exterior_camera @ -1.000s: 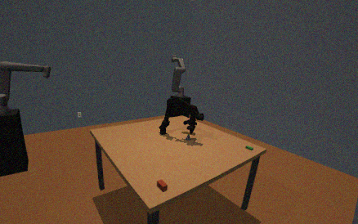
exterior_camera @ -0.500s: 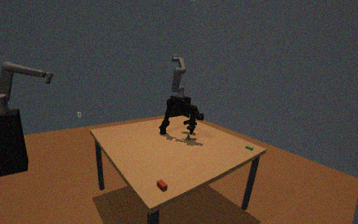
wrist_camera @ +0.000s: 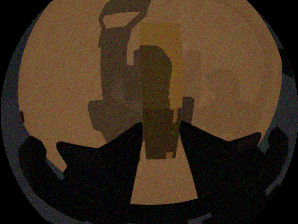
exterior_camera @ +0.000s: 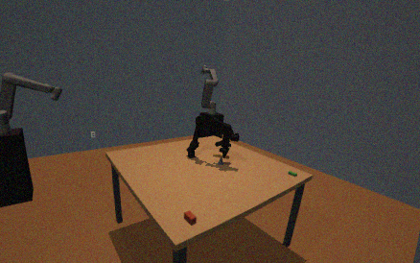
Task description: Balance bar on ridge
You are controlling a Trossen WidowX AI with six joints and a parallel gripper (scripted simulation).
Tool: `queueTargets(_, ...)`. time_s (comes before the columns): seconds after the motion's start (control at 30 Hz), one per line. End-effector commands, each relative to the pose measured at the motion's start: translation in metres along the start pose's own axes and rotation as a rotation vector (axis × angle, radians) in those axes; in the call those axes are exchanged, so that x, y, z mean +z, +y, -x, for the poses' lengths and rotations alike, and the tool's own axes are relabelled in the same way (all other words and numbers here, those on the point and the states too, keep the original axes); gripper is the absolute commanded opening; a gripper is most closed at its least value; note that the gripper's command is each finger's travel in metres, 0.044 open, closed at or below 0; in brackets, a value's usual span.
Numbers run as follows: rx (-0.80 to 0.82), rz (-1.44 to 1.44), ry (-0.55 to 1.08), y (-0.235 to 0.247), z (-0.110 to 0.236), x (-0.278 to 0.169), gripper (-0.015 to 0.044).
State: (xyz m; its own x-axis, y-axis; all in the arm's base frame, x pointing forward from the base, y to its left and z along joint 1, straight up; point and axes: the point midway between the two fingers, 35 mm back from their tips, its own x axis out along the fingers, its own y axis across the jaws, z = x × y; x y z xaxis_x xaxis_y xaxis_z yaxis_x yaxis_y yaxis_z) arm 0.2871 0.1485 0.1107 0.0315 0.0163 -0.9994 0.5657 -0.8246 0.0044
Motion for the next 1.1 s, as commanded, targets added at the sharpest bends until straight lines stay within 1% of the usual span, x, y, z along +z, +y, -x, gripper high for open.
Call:
queueTargets(0.0, 0.000, 0.000, 0.000, 0.000, 0.000, 0.000, 0.0185)
queueTargets(0.07, 0.000, 0.000, 0.000, 0.000, 0.000, 0.000, 0.0185)
queueTargets(0.37, 0.000, 0.000, 0.000, 0.000, 0.000, 0.000, 0.0421)
queueTargets(0.4, 0.000, 0.000, 0.000, 0.000, 0.000, 0.000, 0.0440)
queueTargets(0.5, 0.000, 0.000, 0.000, 0.000, 0.002, 0.000, 0.0440)
queueTargets(0.53, 0.000, 0.000, 0.000, 0.000, 0.007, -0.001, 0.0440)
queueTargets(0.77, 0.000, 0.000, 0.000, 0.000, 0.084, -0.003, 0.0440)
queueTargets(0.83, 0.000, 0.000, 0.000, 0.000, 0.098, -0.001, 0.0440)
queueTargets(1.07, 0.000, 0.000, 0.000, 0.000, 0.100, 0.000, 0.0440)
